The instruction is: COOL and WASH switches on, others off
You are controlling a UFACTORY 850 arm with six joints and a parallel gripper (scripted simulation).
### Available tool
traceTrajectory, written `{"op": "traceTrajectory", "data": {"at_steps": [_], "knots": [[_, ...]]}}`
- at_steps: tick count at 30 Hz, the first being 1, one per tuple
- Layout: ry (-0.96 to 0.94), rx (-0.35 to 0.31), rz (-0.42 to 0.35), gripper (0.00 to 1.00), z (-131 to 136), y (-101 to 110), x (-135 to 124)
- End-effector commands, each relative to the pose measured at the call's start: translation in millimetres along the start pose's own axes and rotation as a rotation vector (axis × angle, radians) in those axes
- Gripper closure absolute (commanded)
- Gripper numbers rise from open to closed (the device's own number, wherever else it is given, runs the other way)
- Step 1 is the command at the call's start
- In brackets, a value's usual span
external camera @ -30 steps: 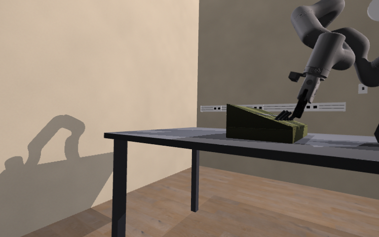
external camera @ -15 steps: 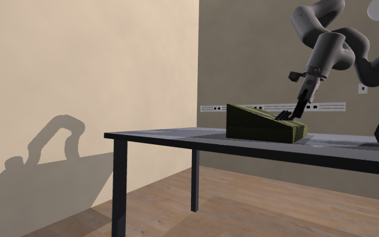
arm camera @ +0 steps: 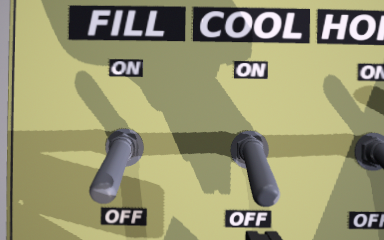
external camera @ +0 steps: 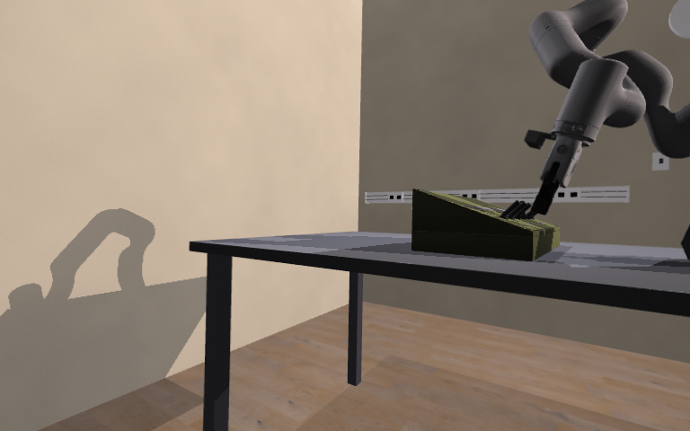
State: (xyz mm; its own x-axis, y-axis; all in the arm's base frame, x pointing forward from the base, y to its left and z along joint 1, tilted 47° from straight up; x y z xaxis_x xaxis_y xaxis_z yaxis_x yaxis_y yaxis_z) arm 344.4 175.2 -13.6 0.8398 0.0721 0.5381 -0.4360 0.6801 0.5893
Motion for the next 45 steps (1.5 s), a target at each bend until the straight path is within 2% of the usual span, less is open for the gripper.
{"op": "traceTrajectory", "data": {"at_steps": [1, 45], "knots": [[-0.001, 0.001, 0.001, 1.0, -0.9, 0.5, 1.9], [-0.001, 0.001, 0.001, 1.0, -9.0, 0.5, 32.3]]}}
Point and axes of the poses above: the point where the finger pads meet when closed, its own y axis back along the fingers, its own z axis across the jaws, x = y × z, the point moved 8 cm from there along y, back along the fingers, and after that the axes turned 15 degrees about -y, right-handed, at the moved point
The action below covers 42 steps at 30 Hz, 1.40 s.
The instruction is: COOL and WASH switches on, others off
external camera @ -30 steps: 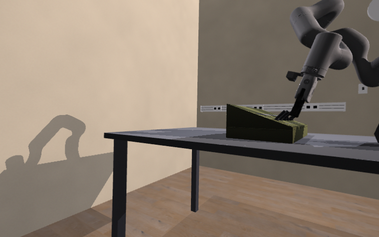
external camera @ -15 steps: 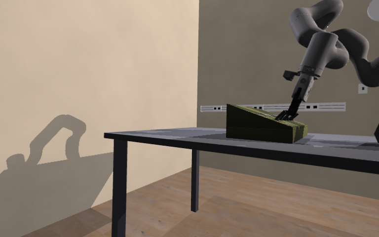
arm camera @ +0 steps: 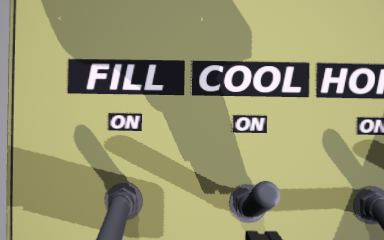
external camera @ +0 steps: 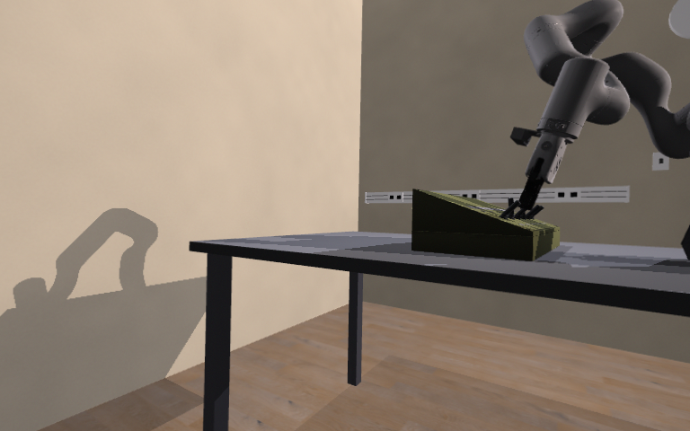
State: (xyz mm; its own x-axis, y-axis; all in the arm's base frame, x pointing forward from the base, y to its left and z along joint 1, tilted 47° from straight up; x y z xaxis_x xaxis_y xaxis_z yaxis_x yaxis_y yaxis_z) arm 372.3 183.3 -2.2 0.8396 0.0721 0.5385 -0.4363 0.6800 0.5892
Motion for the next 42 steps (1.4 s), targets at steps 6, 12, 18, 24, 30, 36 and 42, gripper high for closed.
{"op": "traceTrajectory", "data": {"at_steps": [6, 12, 18, 24, 30, 36, 42], "knots": [[-0.001, 0.001, 0.0, 1.0, -1.4, 0.5, 3.8], [-0.001, 0.001, 0.0, 1.0, -1.7, 0.5, 5.3], [-0.001, 0.001, 0.0, 1.0, -1.8, 0.5, 5.6], [-0.001, 0.001, 0.0, 1.0, -1.8, 0.5, 5.6], [-0.001, 0.001, 0.0, 1.0, -1.8, 0.5, 5.6], [-0.001, 0.001, 0.0, 1.0, -1.6, 0.5, 4.9], [-0.001, 0.001, 0.0, 1.0, 0.4, 0.5, -2.8]]}}
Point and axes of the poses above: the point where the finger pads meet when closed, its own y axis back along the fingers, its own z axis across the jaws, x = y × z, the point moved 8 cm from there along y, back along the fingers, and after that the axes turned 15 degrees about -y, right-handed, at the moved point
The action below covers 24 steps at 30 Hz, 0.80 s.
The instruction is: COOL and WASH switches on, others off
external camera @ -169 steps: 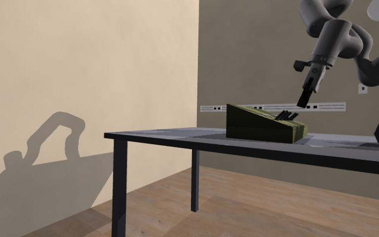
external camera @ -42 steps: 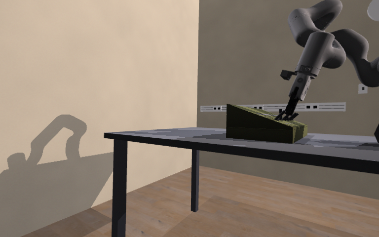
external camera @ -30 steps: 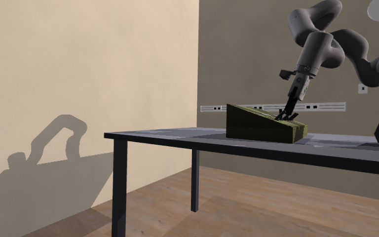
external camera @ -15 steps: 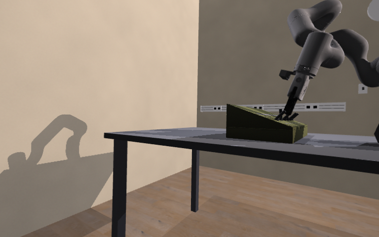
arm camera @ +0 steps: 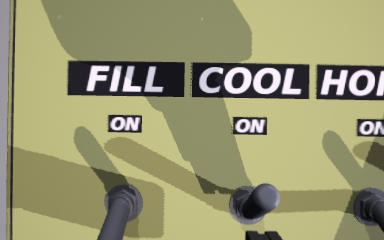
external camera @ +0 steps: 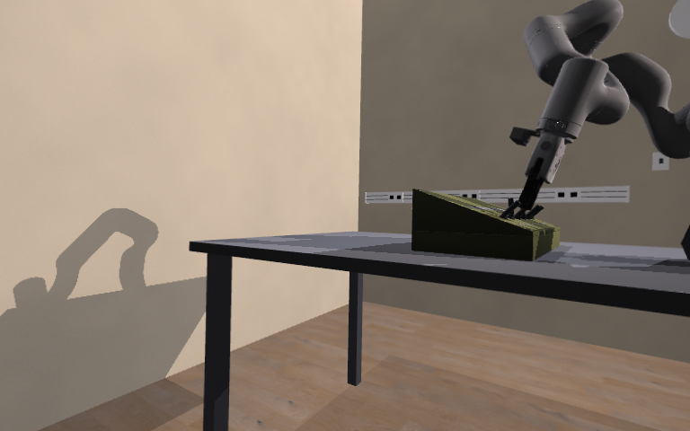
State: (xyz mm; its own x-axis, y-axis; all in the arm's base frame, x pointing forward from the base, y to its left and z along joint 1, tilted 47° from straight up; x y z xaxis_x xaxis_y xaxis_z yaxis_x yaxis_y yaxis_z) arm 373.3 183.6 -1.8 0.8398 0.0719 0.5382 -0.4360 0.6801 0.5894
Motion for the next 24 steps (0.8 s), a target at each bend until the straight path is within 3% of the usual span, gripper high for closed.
{"op": "traceTrajectory", "data": {"at_steps": [1, 14, 24], "knots": [[-0.001, 0.001, 0.001, 1.0, 1.0, 0.5, -5.2], [-0.001, 0.001, 0.001, 1.0, 1.7, 7.5, -7.8], [-0.001, 0.001, 0.001, 1.0, 1.8, 66.6, -7.8]]}}
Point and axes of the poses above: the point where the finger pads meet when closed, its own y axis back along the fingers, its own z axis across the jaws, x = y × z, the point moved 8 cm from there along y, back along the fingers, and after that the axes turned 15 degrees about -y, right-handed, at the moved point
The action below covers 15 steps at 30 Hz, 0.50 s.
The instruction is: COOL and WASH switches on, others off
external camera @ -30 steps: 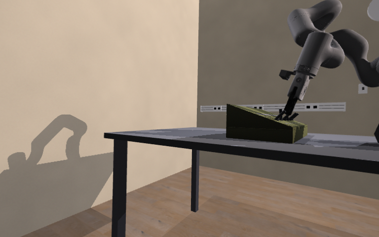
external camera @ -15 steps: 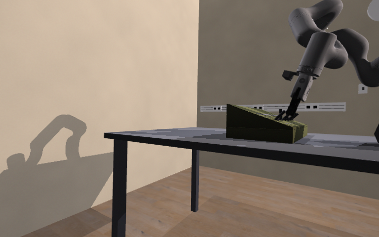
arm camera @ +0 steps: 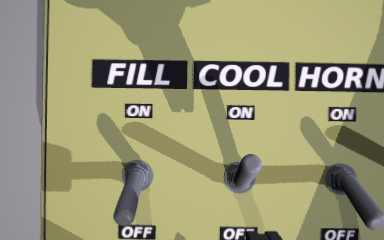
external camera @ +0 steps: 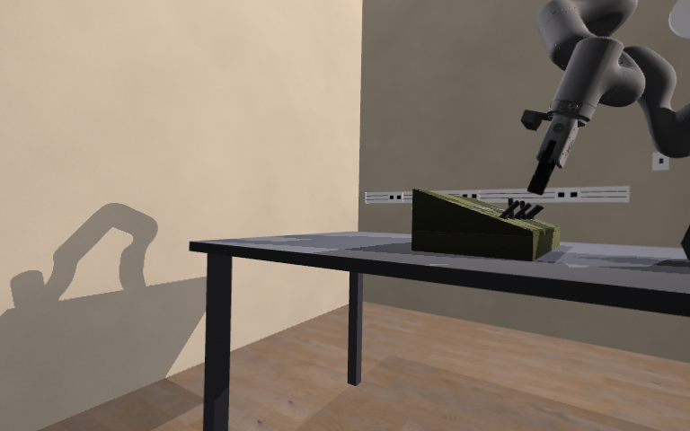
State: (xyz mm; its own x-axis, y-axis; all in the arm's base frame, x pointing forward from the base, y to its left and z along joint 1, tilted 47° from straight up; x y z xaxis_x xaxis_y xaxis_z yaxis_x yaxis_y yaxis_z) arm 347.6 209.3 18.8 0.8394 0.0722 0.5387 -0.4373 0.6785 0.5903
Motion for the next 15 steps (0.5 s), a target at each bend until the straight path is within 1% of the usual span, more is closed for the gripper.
{"op": "traceTrajectory", "data": {"at_steps": [1, 2, 4, 7, 10, 15], "knots": [[0.0, -0.001, 0.0, 1.0, -0.3, 32.8, 0.8], [-0.001, -0.001, 0.0, 1.0, -0.3, 39.6, 0.8], [-0.001, -0.001, 0.0, 1.0, -0.3, 39.6, 0.8], [0.0, -0.001, 0.0, 1.0, -0.3, 57.6, 0.8], [-0.001, -0.001, 0.0, 1.0, -0.3, 69.9, 0.8], [0.0, -0.001, 0.0, 1.0, -0.3, 76.8, 0.8]]}}
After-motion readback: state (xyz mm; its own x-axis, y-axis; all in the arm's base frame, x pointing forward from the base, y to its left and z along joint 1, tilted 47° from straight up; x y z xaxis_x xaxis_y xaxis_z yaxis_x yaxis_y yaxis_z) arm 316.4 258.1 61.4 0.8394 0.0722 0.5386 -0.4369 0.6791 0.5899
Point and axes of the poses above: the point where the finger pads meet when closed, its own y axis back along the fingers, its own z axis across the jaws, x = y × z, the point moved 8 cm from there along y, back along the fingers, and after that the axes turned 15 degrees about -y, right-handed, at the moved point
